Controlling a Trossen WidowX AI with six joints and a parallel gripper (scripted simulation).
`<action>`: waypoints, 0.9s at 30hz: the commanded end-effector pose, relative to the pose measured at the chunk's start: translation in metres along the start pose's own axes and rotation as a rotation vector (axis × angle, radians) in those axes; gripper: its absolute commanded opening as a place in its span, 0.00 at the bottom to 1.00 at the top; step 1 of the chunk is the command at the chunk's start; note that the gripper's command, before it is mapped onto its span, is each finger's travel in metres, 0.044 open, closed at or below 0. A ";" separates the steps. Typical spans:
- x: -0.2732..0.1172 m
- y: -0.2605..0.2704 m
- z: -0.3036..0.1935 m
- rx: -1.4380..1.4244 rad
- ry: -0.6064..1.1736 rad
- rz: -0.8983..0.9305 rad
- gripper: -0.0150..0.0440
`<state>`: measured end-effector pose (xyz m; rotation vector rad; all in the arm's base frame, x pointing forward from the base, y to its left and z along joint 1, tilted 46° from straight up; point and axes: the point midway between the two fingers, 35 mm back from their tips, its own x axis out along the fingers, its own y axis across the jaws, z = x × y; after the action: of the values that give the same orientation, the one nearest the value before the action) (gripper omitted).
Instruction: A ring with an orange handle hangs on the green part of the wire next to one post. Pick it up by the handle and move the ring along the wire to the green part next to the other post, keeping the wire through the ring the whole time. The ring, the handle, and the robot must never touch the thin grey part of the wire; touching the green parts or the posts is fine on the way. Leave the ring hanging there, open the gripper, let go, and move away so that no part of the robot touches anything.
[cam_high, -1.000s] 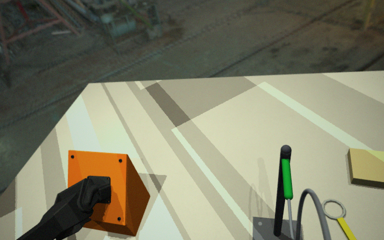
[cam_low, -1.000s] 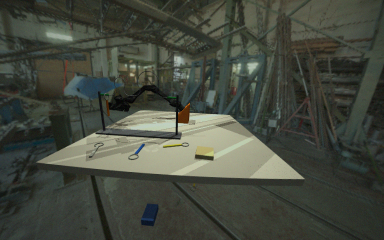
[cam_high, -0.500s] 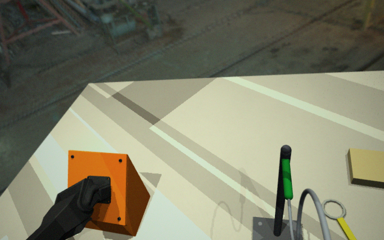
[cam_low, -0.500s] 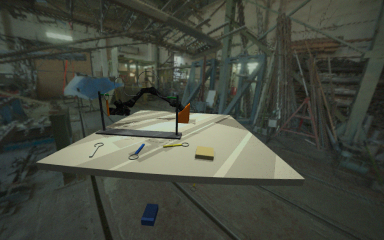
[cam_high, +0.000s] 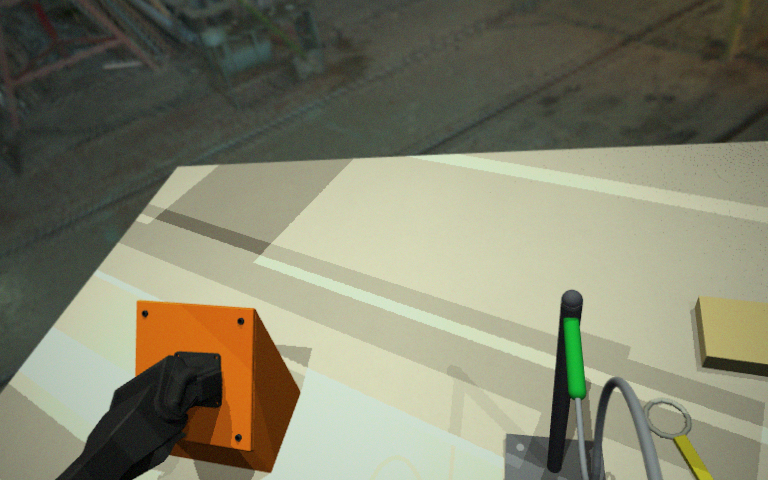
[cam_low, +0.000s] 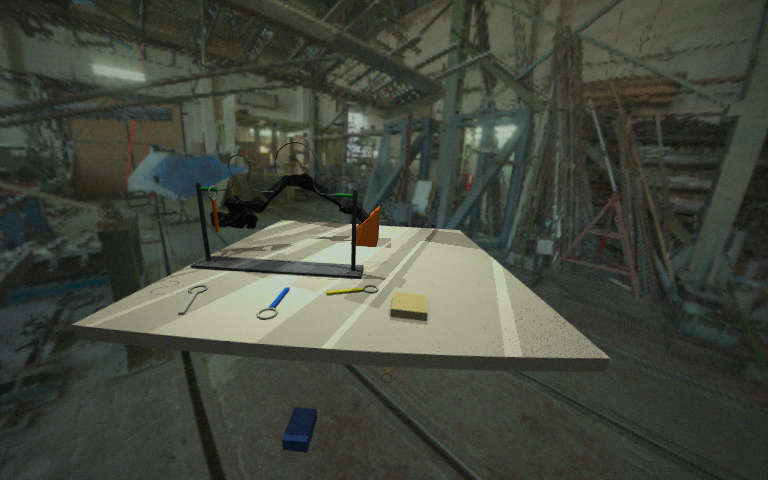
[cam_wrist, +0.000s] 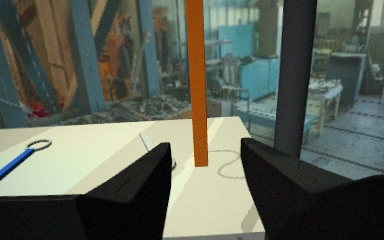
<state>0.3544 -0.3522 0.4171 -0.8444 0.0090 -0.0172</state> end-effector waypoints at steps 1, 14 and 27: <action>0.006 -0.001 0.000 0.005 0.001 -0.001 0.53; 0.027 -0.002 -0.001 0.005 0.000 -0.002 0.53; 0.048 -0.002 0.000 0.006 -0.001 -0.003 0.53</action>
<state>0.3971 -0.3532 0.4202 -0.8463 0.0025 -0.0174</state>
